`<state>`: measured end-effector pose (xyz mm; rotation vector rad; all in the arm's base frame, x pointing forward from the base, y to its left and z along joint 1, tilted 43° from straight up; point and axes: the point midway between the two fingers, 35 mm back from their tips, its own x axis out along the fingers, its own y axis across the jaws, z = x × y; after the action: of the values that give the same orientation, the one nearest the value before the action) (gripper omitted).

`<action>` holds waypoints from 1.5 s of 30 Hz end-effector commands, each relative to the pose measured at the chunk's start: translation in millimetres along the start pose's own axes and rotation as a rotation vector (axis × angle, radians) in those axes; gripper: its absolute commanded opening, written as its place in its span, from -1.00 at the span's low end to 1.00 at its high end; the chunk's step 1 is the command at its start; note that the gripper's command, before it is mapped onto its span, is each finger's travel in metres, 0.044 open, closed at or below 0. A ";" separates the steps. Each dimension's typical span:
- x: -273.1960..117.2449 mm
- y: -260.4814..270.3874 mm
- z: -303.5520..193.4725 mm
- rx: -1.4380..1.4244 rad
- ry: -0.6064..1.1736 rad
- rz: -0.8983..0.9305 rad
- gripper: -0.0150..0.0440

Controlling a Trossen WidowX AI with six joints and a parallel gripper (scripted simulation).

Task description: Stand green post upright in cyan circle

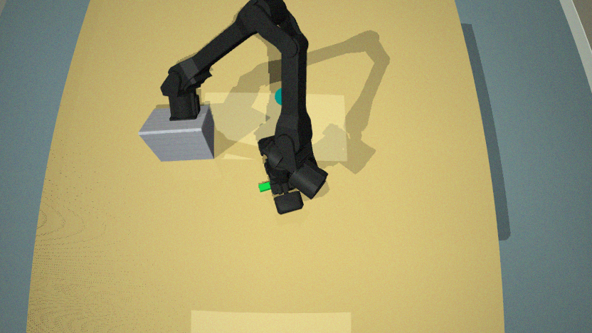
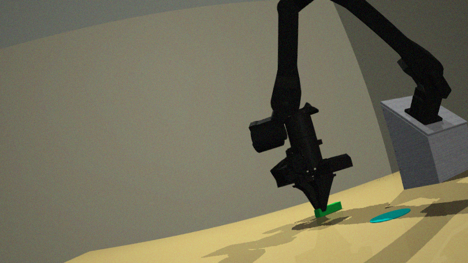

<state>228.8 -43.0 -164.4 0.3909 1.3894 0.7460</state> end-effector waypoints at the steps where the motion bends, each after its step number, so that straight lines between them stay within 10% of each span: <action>1: -0.9 0.3 0.7 0.002 -0.003 0.002 -0.42; 45: -120.2 4.5 2.9 0.001 0.010 -0.007 -0.42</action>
<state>228.9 -122.2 -76.5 0.3956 1.3897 0.7378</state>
